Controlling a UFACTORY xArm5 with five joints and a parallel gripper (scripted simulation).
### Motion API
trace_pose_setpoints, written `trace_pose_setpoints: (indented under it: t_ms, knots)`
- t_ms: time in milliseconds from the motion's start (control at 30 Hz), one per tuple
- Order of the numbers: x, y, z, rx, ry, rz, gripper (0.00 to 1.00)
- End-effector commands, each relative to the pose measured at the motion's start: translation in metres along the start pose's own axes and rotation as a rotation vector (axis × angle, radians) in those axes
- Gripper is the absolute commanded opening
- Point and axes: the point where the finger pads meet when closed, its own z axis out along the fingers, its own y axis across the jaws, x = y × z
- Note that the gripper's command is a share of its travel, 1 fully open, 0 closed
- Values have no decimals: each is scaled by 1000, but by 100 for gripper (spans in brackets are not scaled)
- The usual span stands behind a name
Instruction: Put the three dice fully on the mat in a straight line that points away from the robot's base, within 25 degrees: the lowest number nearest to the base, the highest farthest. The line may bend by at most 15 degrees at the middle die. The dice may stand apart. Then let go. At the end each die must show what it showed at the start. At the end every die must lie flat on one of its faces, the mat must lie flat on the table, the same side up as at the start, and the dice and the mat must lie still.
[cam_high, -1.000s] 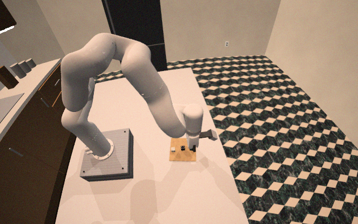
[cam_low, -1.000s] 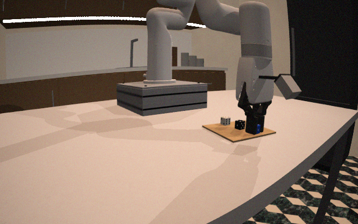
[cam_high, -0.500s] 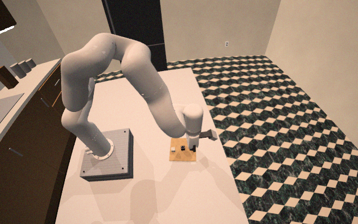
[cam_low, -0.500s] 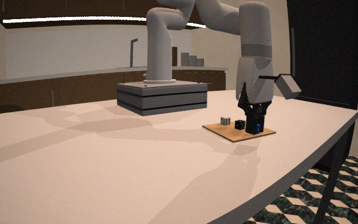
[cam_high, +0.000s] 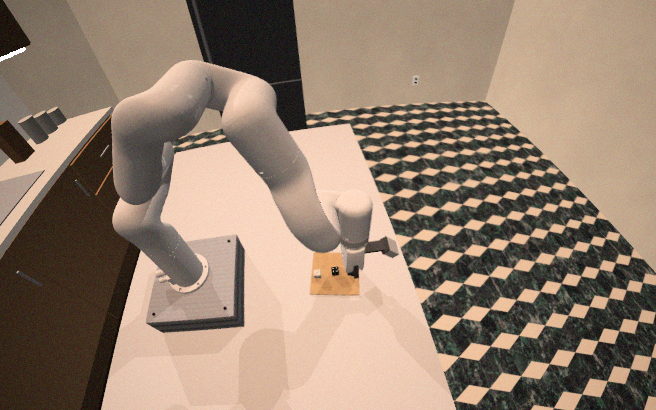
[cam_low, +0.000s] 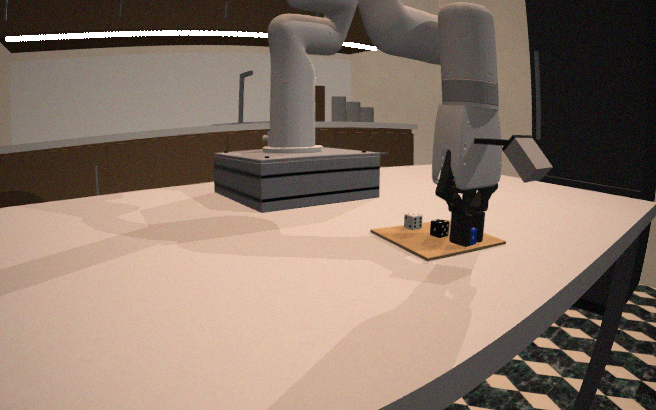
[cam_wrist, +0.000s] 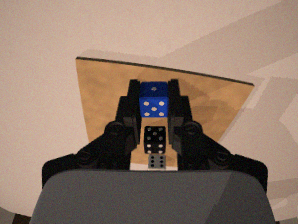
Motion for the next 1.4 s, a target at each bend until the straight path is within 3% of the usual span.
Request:
trace_pose_setpoints:
  t_ms: [0, 100, 333, 833, 1167, 1233, 1367]
  knots:
    - [1, 0, -1, 0, 4, 0, 23]
    - [1, 0, -1, 0, 4, 0, 23]
    - [1, 0, -1, 0, 4, 0, 36]
    - [1, 0, -4, 0, 4, 0, 36]
    - [1, 0, -44, 0, 4, 0, 36]
    - [1, 0, -44, 0, 4, 0, 36]
    - [1, 0, -66, 0, 4, 0, 36]
